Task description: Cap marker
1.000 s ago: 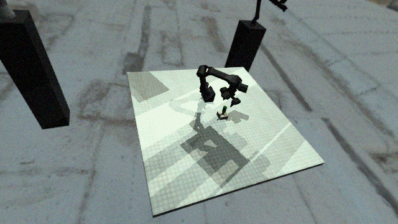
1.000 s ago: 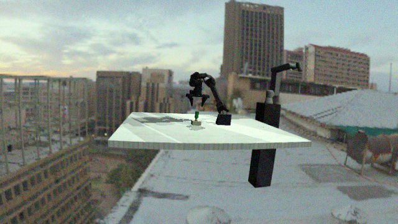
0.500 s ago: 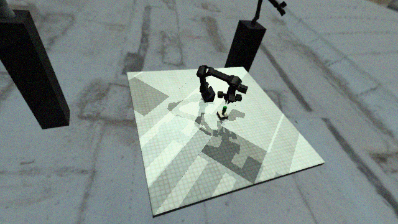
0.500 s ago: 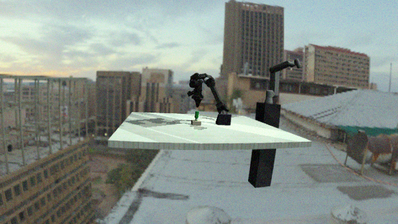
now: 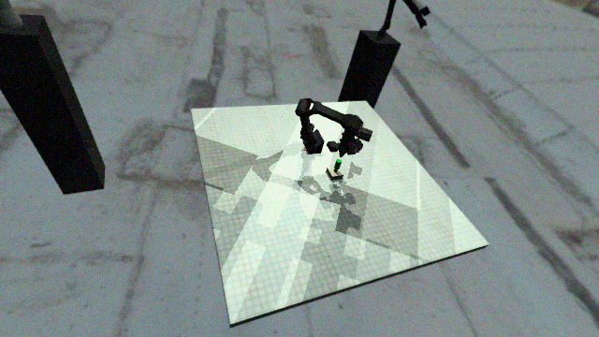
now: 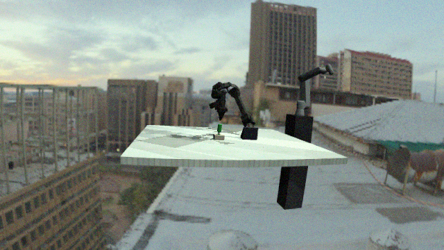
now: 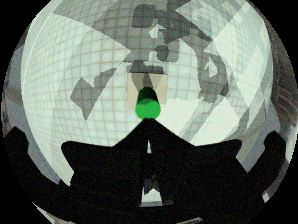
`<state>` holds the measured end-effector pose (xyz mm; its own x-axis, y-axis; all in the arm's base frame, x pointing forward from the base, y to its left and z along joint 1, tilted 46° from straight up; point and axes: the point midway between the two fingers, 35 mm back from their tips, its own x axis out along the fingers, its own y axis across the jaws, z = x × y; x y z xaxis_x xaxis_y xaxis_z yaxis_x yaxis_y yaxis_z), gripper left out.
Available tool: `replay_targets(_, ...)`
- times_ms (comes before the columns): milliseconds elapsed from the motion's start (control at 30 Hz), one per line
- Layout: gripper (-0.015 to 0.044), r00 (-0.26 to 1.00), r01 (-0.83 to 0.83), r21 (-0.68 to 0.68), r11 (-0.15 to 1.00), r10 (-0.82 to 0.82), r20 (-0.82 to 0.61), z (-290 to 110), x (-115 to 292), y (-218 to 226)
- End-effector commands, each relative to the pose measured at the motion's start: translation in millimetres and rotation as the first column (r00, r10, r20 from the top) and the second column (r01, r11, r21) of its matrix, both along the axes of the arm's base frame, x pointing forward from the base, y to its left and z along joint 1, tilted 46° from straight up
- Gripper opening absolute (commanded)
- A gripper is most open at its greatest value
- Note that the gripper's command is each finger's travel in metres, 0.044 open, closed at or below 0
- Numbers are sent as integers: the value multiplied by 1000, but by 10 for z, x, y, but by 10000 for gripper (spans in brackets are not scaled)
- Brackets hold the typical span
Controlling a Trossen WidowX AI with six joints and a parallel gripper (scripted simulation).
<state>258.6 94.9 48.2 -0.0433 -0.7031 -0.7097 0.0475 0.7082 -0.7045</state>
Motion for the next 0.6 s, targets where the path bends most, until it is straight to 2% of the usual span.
replay_targets(0, 0, 1000, -5, -2, 1000, 5, -4, -23, 0, -36)
replay_targets(567, 0, 1000, -5, -3, 1000, 5, -3, -195, -10, -210)
